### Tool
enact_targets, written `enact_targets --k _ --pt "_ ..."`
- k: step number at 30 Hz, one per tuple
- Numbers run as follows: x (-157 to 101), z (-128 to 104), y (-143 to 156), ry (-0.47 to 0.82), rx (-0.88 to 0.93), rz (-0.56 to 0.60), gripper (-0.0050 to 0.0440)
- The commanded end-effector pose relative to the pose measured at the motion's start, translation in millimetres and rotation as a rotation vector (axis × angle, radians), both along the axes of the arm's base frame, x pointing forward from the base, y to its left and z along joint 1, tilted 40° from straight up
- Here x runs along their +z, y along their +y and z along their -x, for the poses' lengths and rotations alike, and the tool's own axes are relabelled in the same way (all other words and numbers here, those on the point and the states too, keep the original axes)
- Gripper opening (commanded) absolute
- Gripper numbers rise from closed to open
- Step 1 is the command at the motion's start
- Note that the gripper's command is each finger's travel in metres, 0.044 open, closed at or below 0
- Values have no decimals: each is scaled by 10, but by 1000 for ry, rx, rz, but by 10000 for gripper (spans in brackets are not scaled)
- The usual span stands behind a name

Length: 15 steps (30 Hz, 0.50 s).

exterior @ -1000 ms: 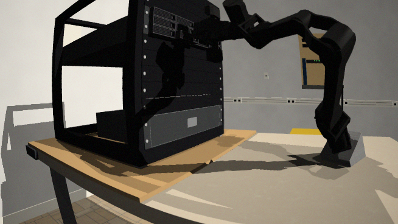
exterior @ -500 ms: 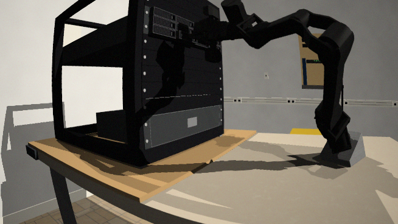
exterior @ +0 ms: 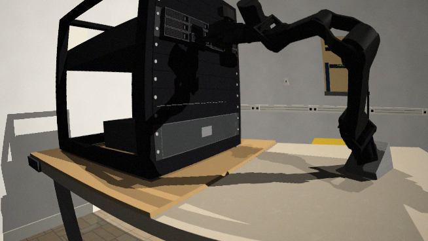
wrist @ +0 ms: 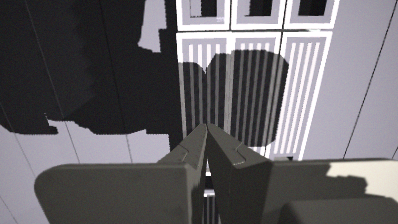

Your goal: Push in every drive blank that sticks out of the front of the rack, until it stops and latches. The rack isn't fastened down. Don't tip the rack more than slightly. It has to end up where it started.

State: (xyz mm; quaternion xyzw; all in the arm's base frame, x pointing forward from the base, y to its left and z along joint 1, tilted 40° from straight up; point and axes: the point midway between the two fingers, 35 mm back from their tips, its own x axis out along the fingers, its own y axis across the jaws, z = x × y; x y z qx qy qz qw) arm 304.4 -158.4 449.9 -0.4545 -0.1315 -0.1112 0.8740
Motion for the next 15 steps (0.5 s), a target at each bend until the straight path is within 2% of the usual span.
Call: enact_targets --k 1,15 --pt "87 3 10 -15 -5 15 -50" --pt "93 -15 9 -15 -5 15 -50"
